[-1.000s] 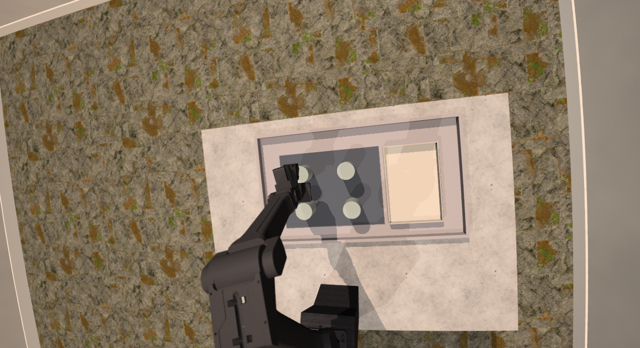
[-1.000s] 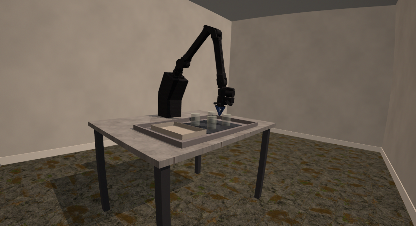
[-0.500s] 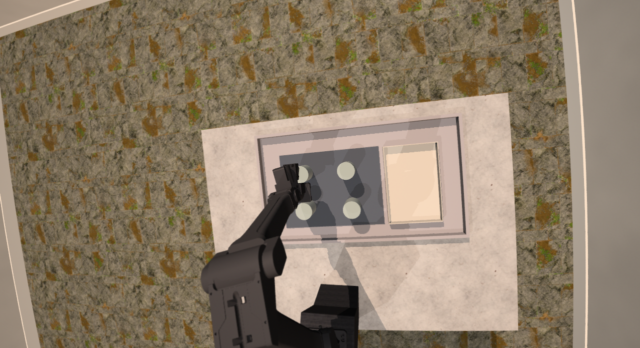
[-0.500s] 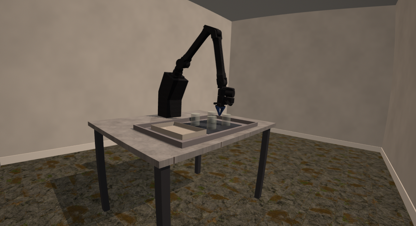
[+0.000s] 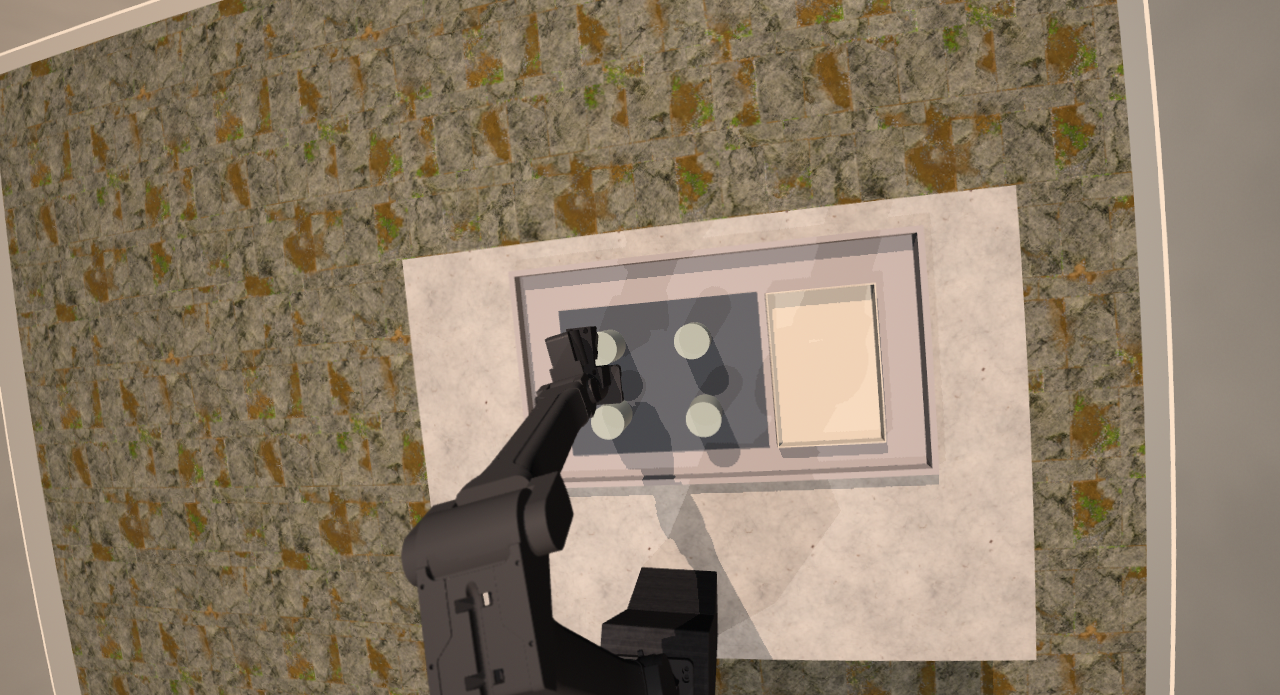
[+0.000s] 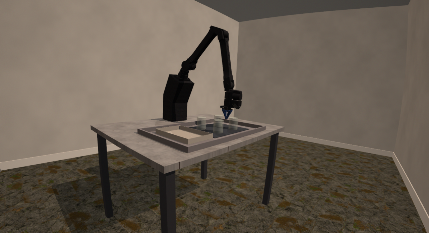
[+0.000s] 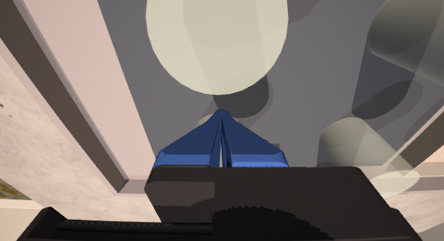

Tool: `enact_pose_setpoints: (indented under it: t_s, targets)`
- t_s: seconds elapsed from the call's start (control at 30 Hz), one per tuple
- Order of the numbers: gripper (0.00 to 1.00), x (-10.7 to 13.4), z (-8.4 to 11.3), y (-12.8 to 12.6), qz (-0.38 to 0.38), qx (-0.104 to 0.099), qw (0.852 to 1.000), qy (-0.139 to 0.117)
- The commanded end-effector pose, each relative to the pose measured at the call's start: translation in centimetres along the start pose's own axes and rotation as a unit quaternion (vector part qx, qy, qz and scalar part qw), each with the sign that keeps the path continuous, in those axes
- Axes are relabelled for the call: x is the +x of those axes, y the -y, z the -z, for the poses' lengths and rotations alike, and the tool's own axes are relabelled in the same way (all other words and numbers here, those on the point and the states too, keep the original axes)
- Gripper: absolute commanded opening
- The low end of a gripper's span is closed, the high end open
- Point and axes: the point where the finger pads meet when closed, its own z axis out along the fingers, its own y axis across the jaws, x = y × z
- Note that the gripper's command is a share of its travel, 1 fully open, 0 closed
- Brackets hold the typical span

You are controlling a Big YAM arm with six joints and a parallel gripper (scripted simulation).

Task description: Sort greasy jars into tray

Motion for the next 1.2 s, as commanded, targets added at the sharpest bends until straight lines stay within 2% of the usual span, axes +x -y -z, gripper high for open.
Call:
enact_pose_setpoints:
  t_s: [0.0, 0.23, 0.4, 0.47, 0.63, 0.73, 0.97, 1.03, 1.17]
  targets:
    - [0.0, -1.4, 0.8, -0.3, -0.005, -0.003, 1.0, 0.02]
    - [0.0, -1.4, 0.8, -0.3, -0.005, -0.003, 1.0, 0.02]
    - [0.0, -1.2, 4.6, -0.3, -0.005, -0.003, 1.0, 0.02]
    - [0.0, -1.2, 4.6, -0.3, -0.005, -0.003, 1.0, 0.02]
    - [0.0, -1.1, 8.4, -0.2, -0.005, -0.003, 1.0, 0.02]
    - [0.0, -1.1, 8.4, -0.2, -0.005, -0.003, 1.0, 0.02]
    - [0.0, -0.4, 8.4, 5.4, -0.005, -0.003, 1.0, 0.02]
    - [0.0, -0.4, 8.4, 5.4, -0.005, -0.003, 1.0, 0.02]
    - [0.0, 0.0, 8.3, 8.6, -0.005, -0.003, 1.0, 0.02]
